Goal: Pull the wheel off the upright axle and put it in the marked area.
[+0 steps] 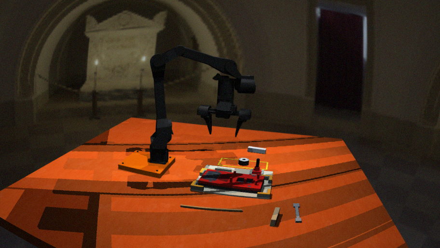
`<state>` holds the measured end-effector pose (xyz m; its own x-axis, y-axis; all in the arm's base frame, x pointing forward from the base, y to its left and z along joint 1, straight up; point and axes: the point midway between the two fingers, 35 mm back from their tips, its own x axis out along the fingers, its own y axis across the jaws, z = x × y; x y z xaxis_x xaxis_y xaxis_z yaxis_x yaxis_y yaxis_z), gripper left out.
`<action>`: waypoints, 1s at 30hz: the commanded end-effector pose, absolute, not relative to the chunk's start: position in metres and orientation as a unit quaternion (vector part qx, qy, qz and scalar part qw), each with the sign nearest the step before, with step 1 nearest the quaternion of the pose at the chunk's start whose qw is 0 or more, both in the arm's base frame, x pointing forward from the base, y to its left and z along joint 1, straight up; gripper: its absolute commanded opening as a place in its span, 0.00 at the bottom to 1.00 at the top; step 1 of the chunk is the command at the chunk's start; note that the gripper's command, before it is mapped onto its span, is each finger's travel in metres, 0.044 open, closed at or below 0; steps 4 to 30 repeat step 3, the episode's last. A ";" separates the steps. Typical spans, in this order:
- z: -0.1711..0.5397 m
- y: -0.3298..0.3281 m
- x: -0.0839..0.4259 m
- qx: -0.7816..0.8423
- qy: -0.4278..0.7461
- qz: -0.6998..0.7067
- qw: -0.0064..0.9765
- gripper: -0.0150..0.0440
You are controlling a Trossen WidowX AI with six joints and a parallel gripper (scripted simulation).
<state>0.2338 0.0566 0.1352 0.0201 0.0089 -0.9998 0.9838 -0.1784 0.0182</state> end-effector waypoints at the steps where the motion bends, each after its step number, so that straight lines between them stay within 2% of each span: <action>1: 0.136 0.056 0.233 0.551 0.449 -0.537 0.455 1.00; 30: 0.136 0.056 0.233 0.551 0.449 -0.537 0.455 1.00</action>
